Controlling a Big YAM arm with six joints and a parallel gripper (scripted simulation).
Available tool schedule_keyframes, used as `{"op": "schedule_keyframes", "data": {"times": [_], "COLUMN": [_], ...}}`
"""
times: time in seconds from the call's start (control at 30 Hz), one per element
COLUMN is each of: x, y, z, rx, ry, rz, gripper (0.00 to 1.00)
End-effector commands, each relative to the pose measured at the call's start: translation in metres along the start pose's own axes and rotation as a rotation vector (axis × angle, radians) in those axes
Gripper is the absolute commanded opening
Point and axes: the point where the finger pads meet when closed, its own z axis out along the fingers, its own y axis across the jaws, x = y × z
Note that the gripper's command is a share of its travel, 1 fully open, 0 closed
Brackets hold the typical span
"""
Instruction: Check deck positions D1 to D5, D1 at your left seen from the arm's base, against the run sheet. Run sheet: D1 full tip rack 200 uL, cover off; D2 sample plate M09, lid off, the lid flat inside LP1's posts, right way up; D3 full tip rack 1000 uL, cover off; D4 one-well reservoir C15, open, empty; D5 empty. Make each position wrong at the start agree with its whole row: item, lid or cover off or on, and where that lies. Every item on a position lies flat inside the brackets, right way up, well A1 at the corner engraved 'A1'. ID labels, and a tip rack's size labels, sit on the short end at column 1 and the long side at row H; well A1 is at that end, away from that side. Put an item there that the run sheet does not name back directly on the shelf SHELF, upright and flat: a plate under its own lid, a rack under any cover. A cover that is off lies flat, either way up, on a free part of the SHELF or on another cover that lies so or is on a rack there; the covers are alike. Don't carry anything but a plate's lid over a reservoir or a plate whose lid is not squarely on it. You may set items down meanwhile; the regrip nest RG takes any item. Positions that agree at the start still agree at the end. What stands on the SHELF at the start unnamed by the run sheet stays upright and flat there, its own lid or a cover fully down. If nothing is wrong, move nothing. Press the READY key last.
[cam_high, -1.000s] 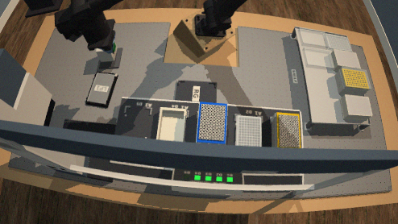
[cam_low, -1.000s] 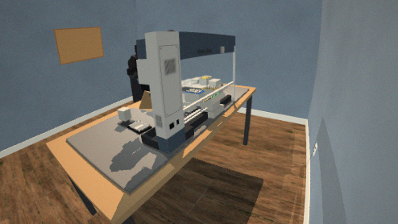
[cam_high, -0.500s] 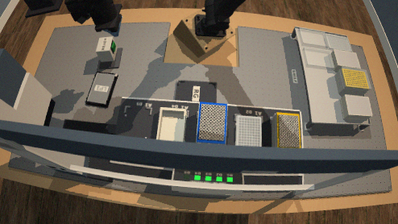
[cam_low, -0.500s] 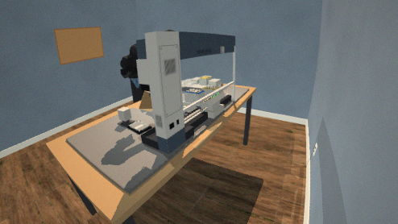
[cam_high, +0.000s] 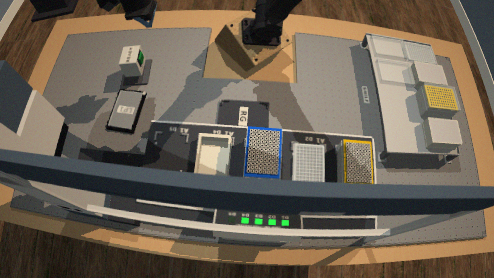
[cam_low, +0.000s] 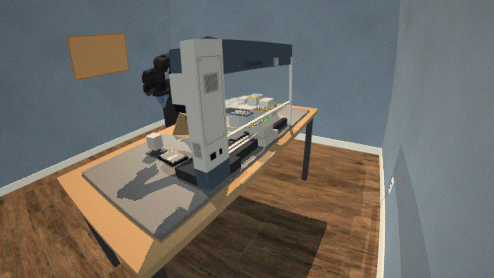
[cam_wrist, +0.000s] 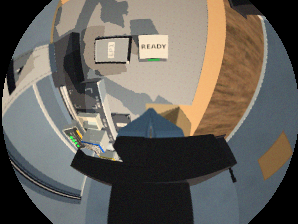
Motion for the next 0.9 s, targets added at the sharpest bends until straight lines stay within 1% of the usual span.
{"op": "schedule_keyframes", "data": {"times": [0.0, 0.07, 0.1, 0.13, 0.27, 0.3, 0.87], "x": [-0.026, -0.027, -0.026, -0.026, -0.026, -0.026, -0.026], "y": [-0.014, -0.012, -0.002, -0.001, -0.001, -0.011, -0.009], "z": [-0.022, -0.025, -0.024, -0.025, -0.025, -0.029, -0.028], "rx": [0.000, -0.003, 0.005, 0.006, 0.006, -0.002, 0.000], "ry": [-0.076, -0.084, -0.082, -0.084, -0.084, -0.094, -0.092], "rz": [-0.040, -0.042, -0.070, -0.072, -0.072, -0.046, -0.048], "gripper": [0.00, 0.00, 0.00, 0.00, 0.00, 0.00, 0.00]}}
